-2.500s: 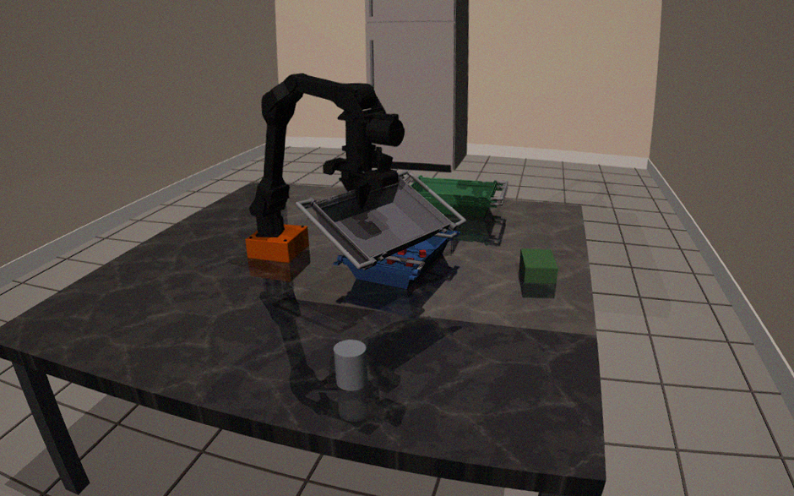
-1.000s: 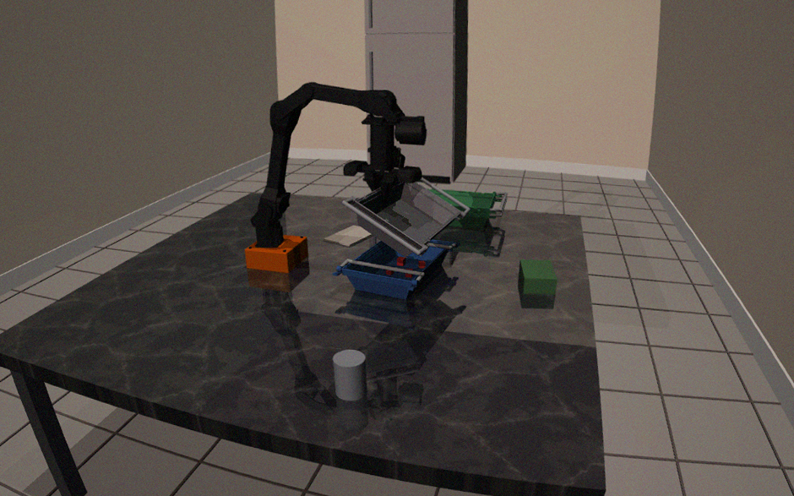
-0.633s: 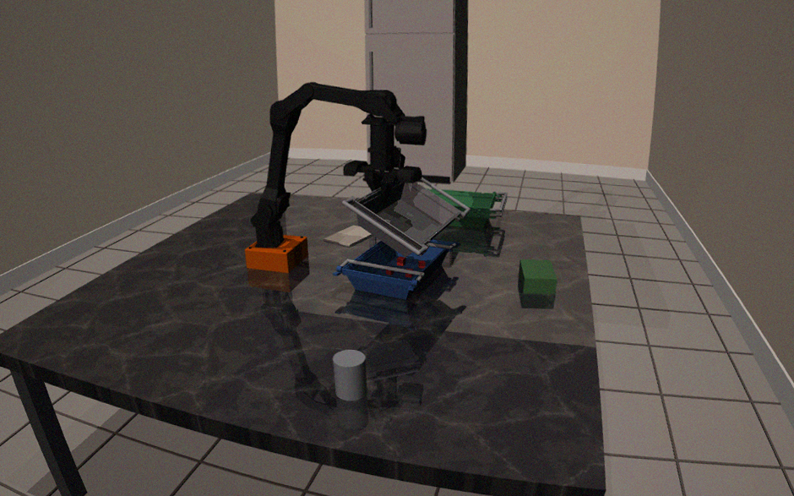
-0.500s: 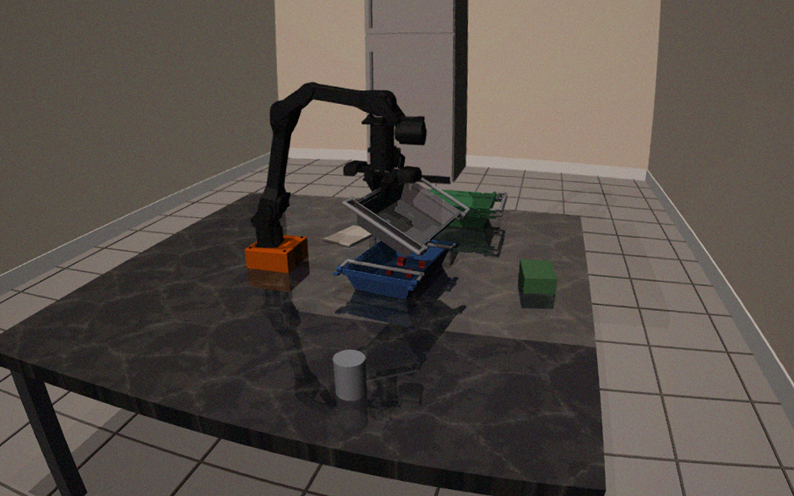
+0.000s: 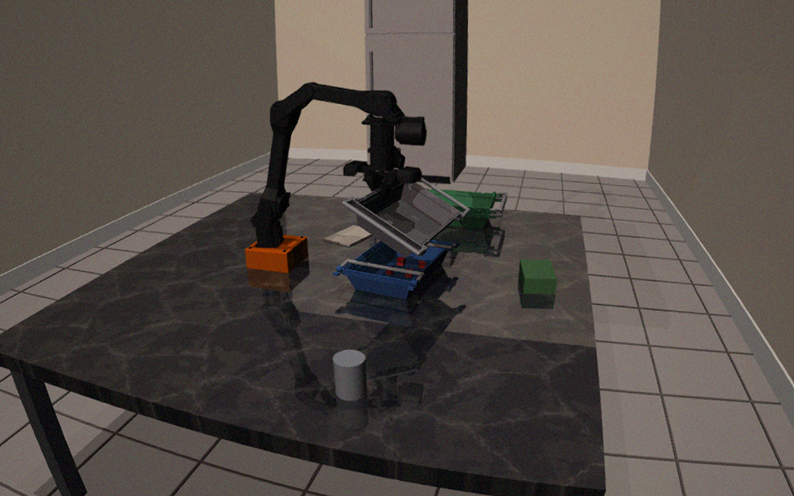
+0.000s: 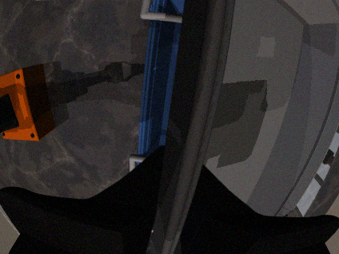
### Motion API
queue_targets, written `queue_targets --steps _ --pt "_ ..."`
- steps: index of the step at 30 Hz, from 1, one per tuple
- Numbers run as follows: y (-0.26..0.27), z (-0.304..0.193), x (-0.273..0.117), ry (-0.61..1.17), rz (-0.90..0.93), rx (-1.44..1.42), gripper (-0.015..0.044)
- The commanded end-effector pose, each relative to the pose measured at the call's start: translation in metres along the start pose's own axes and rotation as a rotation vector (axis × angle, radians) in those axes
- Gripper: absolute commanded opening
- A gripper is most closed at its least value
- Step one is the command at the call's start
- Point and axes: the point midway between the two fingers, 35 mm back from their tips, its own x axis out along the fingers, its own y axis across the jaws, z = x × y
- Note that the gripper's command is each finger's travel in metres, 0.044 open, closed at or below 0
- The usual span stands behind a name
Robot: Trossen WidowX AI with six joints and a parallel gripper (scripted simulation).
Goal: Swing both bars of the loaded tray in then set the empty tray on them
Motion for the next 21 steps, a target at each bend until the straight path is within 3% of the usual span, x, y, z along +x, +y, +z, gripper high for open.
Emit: queue_targets --steps 1,21 --pt "-0.002 0.000 -0.001 0.000 -0.014 0.005 0.0000" --pt "-0.002 0.000 0.026 0.000 -0.014 0.005 0.0000"
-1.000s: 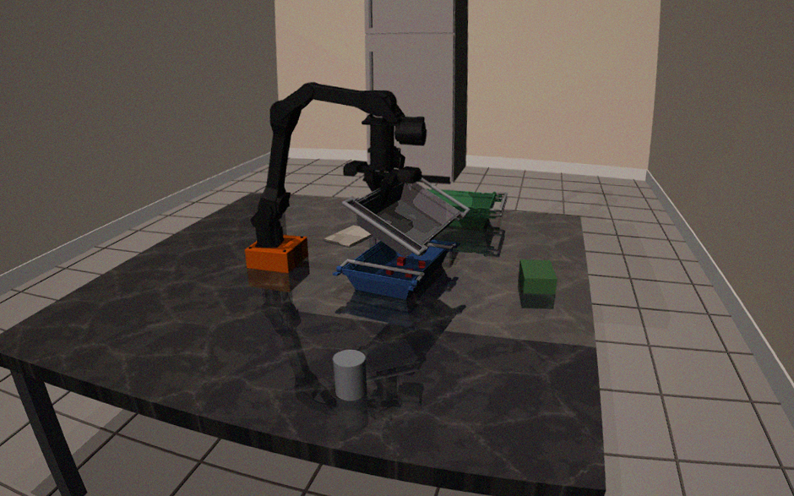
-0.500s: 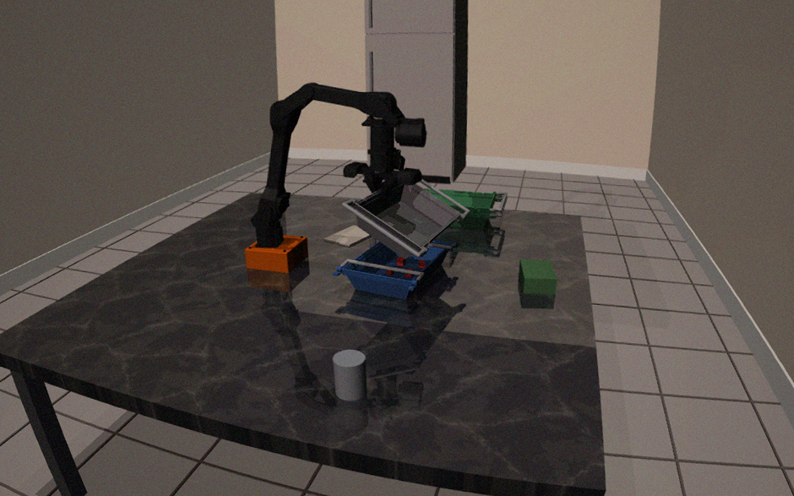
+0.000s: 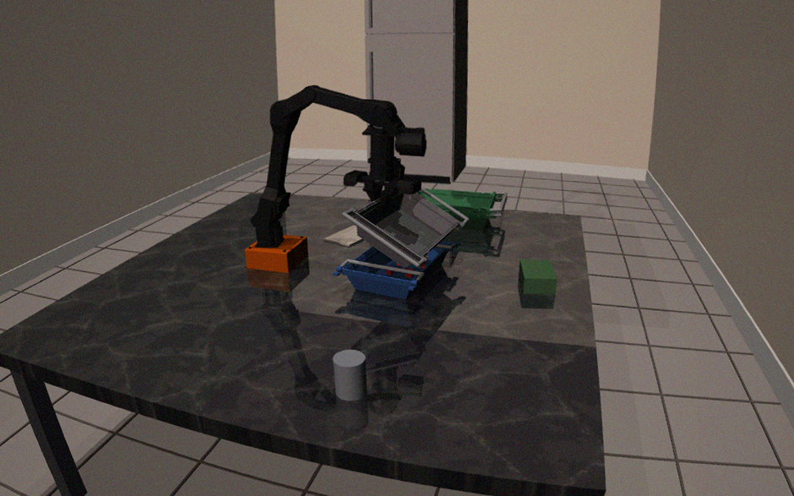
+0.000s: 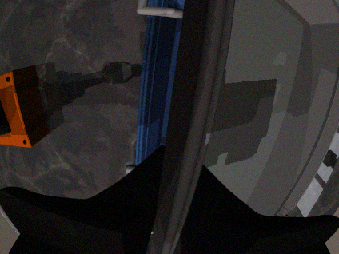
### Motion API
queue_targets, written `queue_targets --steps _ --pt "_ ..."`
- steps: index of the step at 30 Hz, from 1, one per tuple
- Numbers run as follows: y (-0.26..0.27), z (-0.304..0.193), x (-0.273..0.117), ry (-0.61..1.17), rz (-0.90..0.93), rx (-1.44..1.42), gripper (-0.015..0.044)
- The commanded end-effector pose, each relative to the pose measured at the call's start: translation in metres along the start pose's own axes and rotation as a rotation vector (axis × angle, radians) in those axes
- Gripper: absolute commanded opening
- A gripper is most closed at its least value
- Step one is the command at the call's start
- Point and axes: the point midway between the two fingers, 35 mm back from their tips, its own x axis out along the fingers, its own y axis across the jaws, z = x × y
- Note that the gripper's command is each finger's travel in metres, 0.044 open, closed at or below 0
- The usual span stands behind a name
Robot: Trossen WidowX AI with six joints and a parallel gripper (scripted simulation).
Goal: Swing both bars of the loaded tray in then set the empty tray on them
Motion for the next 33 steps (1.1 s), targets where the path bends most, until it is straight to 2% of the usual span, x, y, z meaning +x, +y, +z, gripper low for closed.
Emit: queue_targets --steps 1,33 --pt "-0.002 0.000 0.001 -0.001 -0.020 0.005 0.0000" --pt "0.013 0.000 0.028 -0.001 -0.019 0.005 0.0000"
